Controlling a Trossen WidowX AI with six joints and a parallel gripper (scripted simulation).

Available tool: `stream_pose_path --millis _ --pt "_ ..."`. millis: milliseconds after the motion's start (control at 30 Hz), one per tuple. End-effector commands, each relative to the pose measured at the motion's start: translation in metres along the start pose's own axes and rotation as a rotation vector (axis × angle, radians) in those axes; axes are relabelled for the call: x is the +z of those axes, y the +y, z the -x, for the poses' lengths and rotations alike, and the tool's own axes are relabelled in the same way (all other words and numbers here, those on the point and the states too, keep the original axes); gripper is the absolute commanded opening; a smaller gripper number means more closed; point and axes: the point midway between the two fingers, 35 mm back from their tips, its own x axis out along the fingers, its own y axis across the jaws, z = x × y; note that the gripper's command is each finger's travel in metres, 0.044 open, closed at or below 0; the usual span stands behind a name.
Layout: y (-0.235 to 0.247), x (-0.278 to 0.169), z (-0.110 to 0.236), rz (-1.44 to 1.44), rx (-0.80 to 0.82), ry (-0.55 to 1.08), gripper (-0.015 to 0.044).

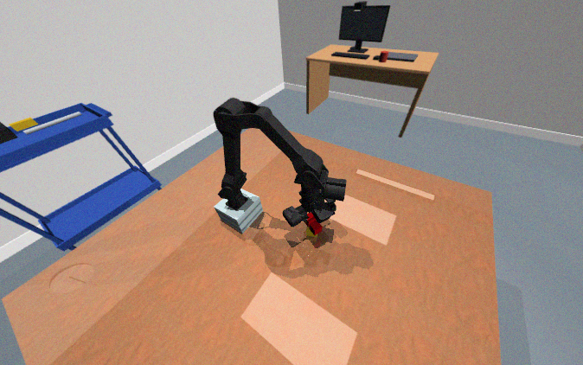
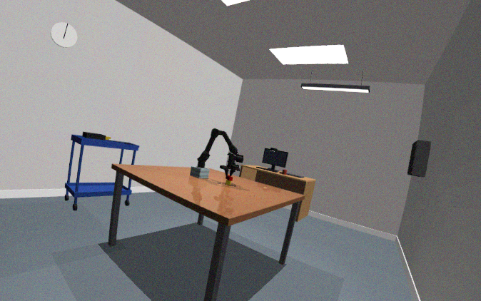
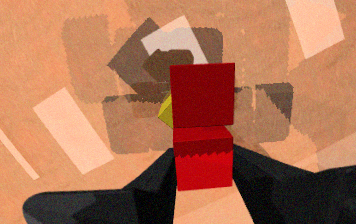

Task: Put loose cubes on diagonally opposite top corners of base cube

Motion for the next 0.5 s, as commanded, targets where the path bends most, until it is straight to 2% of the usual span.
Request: stream_pose_path --millis 0,133,467 --pt "0.0 0.0 0.0 0.006 -0.002 -0.003 0.0105" --pt "0.0 0.0 0.0 0.006 -0.002 -0.003 0.0205" --pt "0.0 0.0 0.01 0.0 0.0 0.0 0.0205"
